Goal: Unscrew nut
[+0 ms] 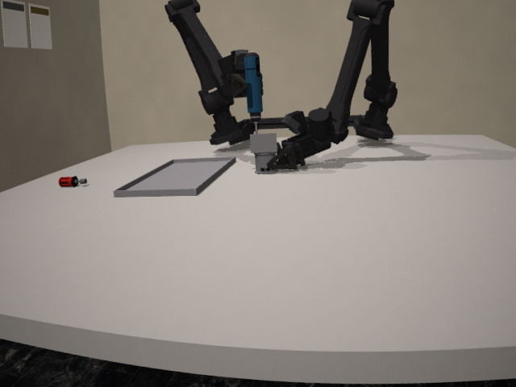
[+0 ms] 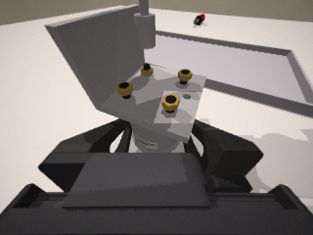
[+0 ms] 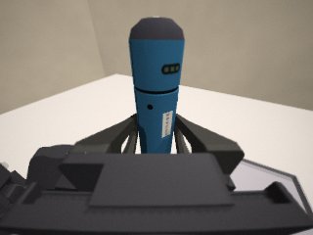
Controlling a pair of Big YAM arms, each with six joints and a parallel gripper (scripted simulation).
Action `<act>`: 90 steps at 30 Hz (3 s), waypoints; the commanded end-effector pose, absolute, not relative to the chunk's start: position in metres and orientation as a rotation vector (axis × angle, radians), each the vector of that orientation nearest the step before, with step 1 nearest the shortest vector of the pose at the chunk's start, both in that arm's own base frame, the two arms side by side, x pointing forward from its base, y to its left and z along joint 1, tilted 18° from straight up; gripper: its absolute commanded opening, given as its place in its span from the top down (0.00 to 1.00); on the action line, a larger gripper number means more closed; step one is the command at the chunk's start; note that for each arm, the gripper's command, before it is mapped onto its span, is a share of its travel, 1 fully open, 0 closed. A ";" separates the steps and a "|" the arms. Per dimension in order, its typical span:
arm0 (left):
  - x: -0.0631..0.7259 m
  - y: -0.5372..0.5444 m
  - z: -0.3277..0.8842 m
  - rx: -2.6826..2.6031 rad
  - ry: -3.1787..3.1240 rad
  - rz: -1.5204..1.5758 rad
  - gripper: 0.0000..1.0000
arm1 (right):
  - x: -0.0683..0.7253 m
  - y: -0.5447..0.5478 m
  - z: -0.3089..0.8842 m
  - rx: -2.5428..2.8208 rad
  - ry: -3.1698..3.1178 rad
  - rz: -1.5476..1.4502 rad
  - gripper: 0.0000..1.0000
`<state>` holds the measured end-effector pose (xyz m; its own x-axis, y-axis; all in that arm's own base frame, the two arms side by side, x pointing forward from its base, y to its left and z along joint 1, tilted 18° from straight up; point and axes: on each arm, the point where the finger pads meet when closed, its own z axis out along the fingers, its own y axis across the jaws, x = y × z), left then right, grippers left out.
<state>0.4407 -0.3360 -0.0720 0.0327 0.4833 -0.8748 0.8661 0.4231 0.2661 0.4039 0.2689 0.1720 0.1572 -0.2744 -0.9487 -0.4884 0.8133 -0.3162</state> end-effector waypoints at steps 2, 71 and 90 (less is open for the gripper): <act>0.446 -0.340 -0.066 1.206 1.592 -0.446 0.41 | 0.409 0.272 0.194 -0.630 1.362 0.178 0.58; 0.446 -0.340 -0.066 1.206 1.592 -0.446 0.41 | 0.412 0.266 0.172 -0.632 1.368 0.178 0.58; 0.446 -0.340 -0.066 1.206 1.592 -0.446 0.41 | 0.411 0.263 0.165 -0.635 1.379 0.175 0.58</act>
<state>0.4407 -0.3360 -0.0720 0.0327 0.4833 -0.8748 0.8661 0.4231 0.2661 0.4073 0.2638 0.1534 0.1683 -0.2669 -0.9489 -0.4887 0.8134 -0.3154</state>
